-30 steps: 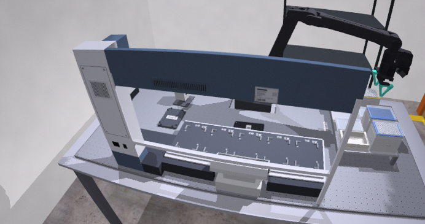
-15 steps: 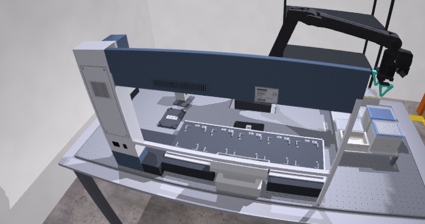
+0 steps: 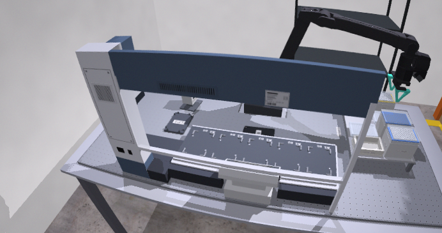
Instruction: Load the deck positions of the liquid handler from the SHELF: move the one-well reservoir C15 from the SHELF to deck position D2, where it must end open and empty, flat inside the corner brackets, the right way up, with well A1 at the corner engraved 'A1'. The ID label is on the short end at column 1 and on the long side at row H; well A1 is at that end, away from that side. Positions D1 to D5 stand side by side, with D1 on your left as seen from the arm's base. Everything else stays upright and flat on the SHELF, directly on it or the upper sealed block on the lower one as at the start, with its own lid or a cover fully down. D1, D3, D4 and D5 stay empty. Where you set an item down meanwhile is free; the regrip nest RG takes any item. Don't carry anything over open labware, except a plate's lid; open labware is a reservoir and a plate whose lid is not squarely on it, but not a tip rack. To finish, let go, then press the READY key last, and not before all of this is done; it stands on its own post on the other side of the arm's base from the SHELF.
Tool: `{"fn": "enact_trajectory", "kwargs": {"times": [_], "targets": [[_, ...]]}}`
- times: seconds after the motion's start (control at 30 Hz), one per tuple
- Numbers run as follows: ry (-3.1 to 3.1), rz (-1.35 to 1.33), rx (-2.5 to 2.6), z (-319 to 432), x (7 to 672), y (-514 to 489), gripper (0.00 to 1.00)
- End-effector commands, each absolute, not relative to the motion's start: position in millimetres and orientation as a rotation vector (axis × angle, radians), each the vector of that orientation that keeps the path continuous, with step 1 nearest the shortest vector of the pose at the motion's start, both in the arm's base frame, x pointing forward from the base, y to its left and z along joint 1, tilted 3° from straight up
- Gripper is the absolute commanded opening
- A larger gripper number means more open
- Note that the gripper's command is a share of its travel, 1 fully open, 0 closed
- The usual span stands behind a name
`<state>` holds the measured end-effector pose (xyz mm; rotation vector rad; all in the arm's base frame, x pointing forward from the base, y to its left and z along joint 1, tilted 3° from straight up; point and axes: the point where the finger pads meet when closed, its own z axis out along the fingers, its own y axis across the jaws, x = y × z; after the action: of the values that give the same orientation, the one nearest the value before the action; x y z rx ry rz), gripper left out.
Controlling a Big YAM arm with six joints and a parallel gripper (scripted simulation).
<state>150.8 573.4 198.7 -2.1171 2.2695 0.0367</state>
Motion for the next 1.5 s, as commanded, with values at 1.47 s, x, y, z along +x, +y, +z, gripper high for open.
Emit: {"fn": "enact_trajectory", "kwargs": {"times": [1.47], "targets": [[2.226, 0.073, -2.085, 227, 250, 574, 1.0]]}}
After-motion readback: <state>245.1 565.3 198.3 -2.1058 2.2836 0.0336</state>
